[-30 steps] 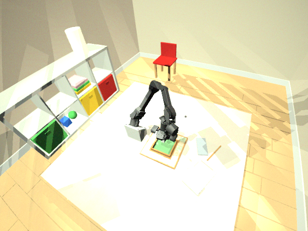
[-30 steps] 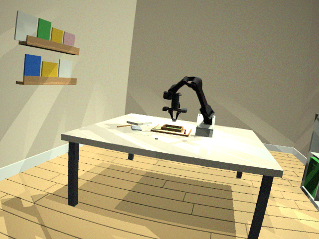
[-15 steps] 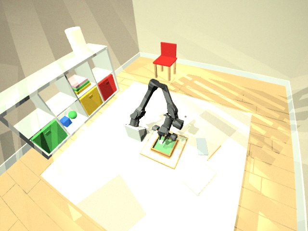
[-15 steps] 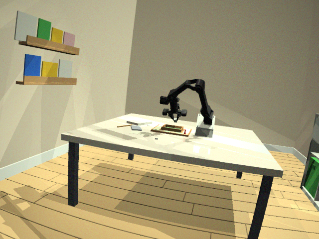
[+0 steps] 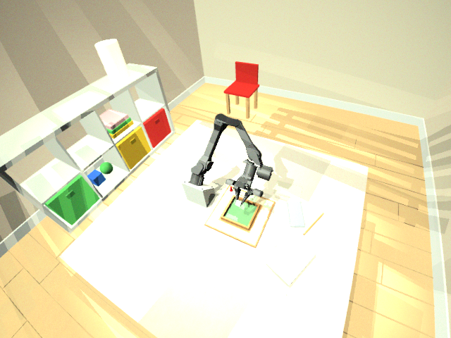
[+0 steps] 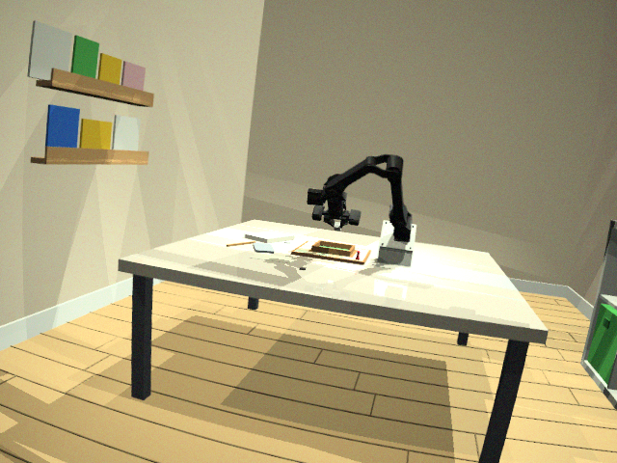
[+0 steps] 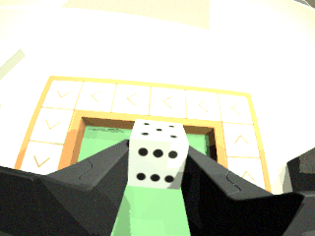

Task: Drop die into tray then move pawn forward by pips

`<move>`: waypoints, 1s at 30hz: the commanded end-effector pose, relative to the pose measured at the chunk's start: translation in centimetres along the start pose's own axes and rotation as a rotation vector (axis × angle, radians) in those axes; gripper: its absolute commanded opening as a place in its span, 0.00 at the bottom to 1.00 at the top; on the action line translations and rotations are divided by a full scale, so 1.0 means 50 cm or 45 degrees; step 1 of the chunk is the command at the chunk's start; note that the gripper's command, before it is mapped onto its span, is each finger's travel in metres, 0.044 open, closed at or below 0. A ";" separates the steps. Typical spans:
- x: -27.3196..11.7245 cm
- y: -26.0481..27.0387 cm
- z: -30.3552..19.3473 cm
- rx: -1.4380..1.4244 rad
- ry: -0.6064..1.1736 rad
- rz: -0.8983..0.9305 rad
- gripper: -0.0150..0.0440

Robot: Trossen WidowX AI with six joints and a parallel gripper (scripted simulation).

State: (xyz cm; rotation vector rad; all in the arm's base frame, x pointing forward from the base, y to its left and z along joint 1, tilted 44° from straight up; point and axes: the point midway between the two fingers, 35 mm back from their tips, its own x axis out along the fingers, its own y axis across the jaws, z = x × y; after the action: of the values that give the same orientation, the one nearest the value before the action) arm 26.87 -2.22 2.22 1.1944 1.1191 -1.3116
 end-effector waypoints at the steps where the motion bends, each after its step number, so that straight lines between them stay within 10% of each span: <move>1: -0.030 0.010 0.005 0.005 -0.010 0.013 0.25; 15: -0.028 0.009 0.003 0.003 -0.002 0.025 0.25; 30: -0.081 0.008 0.063 0.005 -0.012 0.013 0.92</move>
State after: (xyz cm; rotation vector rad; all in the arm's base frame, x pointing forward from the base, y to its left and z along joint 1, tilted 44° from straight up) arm 27.24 -4.68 5.99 1.2058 1.0958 -1.3118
